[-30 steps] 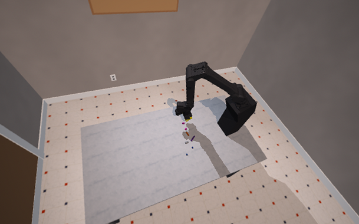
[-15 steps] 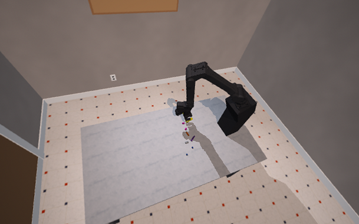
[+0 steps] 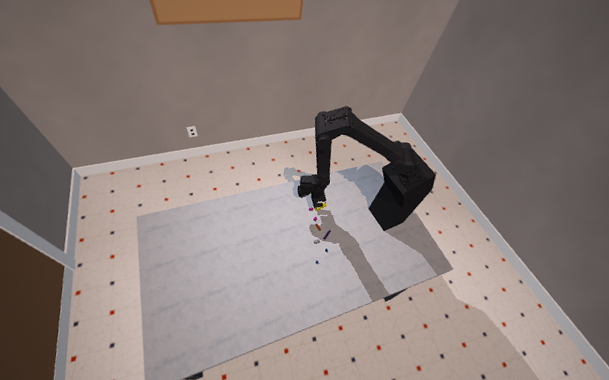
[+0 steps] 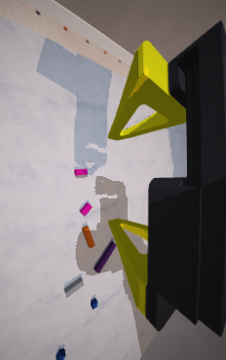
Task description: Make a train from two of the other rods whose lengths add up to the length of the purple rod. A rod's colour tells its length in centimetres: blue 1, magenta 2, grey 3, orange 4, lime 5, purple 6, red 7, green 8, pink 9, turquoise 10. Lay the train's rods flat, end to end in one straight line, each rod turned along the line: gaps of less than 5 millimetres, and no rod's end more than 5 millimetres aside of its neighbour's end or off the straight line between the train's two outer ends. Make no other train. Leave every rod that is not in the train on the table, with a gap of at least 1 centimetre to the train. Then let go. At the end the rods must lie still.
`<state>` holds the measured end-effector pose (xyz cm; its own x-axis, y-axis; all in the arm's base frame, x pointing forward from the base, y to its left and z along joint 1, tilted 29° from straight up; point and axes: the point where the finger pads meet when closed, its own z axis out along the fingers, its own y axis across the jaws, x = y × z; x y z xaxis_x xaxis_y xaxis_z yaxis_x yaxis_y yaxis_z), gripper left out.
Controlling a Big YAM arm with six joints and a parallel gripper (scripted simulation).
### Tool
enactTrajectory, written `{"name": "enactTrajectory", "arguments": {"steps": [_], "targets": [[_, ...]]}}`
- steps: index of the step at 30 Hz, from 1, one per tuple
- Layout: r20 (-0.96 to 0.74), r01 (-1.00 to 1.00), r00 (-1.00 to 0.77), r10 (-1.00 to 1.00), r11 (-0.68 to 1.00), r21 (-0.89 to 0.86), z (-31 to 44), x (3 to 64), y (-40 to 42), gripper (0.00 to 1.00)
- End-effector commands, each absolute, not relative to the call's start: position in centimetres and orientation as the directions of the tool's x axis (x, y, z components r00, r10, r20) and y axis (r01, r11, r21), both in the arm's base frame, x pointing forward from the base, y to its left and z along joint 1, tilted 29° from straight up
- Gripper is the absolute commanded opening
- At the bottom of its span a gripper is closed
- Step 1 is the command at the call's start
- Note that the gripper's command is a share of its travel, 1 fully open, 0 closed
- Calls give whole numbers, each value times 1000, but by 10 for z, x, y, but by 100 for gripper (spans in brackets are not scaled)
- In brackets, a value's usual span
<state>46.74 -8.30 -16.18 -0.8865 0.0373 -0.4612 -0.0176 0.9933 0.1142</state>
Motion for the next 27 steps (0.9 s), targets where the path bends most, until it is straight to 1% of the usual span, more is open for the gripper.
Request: {"name": "enactTrajectory", "arguments": {"steps": [1, 2, 3, 7, 9, 10, 12, 13, 16, 17, 22, 23, 25, 26, 27], "targets": [[-442, 94, -882, 164, 980, 175, -167, 466, -69, 100], [-445, 94, -881, 163, 980, 174, -167, 468, -70, 100], [-428, 145, -877, 219, 969, 199, -168, 464, -64, 100], [-428, 167, -871, 239, 966, 199, -168, 463, -74, 100], [-412, 200, -867, 279, 954, 225, -169, 463, -58, 100], [-396, 256, -853, 341, 933, 251, -170, 463, -52, 100], [-400, 255, -851, 340, 934, 251, -169, 466, -53, 100], [-378, 315, -833, 404, 908, 277, -170, 463, -46, 100], [-384, 313, -831, 404, 908, 278, -169, 467, -47, 100], [-356, 374, -809, 468, 877, 303, -171, 463, -40, 100], [-361, 372, -807, 467, 877, 304, -170, 466, -41, 100], [-333, 432, -780, 530, 840, 327, -171, 463, -34, 100], [-336, 430, -778, 530, 841, 329, -171, 465, -34, 100], [-308, 488, -746, 590, 800, 350, -172, 463, -28, 100], [-309, 487, -746, 590, 800, 351, -172, 464, -28, 100]]}}
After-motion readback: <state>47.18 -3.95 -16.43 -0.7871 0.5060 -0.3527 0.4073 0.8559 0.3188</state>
